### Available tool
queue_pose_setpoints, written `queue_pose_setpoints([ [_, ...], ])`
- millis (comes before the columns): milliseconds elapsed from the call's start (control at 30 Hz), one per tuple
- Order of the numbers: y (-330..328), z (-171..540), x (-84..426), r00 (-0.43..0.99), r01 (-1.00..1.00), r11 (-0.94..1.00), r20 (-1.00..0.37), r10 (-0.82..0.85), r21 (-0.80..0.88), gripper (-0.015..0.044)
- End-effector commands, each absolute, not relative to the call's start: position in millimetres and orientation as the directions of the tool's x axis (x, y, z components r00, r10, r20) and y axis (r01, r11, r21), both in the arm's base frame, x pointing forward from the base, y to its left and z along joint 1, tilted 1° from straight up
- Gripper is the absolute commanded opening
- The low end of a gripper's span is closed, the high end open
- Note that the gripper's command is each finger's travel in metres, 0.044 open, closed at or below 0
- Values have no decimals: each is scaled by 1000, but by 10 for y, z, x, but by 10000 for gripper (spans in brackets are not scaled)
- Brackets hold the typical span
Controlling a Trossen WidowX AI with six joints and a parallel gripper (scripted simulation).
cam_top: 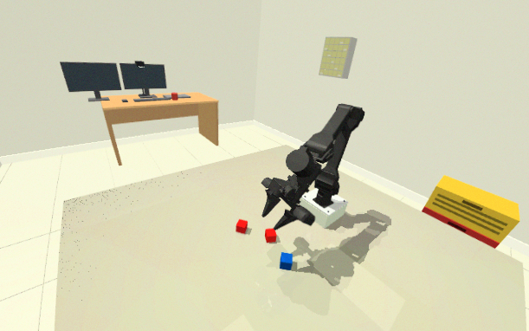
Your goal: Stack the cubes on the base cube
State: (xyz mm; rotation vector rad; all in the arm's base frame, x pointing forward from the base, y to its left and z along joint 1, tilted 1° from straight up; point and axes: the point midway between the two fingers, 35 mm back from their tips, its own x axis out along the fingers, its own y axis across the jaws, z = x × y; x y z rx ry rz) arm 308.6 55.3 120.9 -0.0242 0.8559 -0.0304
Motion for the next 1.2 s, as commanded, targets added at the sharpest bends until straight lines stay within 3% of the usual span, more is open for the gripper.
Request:
queue_pose_setpoints([
  [0,453,1116,3057,558,-157,974,-828,-49,-164,265],
  [300,225,996,2910,338,-552,795,-939,-61,-251,265],
  [633,10,967,2681,74,-886,457,-997,-23,-76,265],
  [967,-17,959,2646,34,-917,398,-999,-13,-37,265],
  [1167,-23,474,2673,34,-917,398,-999,-13,-37,265],
])
